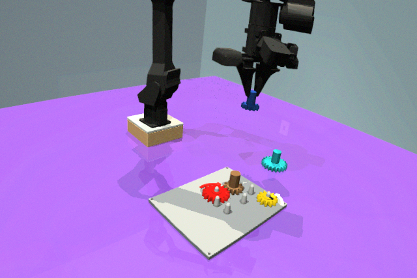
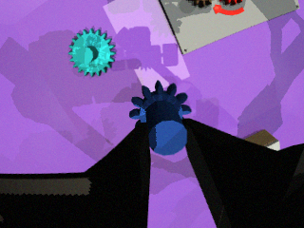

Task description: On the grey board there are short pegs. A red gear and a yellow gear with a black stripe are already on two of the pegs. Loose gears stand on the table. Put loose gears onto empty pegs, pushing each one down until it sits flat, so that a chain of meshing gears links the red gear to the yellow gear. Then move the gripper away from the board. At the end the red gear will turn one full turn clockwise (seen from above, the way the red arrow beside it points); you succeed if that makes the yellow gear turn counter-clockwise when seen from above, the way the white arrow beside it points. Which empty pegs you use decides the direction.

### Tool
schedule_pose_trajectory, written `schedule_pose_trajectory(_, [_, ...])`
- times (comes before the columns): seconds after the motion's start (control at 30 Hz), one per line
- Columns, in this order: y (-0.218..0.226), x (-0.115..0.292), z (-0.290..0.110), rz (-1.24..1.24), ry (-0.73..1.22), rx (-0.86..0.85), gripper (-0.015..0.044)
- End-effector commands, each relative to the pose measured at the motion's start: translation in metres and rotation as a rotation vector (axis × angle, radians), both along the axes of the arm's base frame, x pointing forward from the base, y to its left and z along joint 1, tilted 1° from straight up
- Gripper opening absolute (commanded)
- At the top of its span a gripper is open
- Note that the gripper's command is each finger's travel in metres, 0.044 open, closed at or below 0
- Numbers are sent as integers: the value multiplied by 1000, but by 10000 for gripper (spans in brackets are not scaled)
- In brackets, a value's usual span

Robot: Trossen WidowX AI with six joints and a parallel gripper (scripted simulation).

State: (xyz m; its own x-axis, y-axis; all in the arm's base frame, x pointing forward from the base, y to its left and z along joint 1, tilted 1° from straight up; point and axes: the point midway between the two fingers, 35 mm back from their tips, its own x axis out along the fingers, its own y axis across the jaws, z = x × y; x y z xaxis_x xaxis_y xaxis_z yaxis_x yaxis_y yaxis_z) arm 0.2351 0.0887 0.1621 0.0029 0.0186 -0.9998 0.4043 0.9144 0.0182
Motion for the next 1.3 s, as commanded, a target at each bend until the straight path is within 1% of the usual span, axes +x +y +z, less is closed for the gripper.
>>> schedule_pose_trajectory(0.0, [-1,1,3,-6,-4,3,0])
schedule_pose_trajectory(0.73, [-33,51,-31,-6,-8,0,0])
schedule_pose_trajectory(1.27, [-65,79,-57,-1,-7,-9,0])
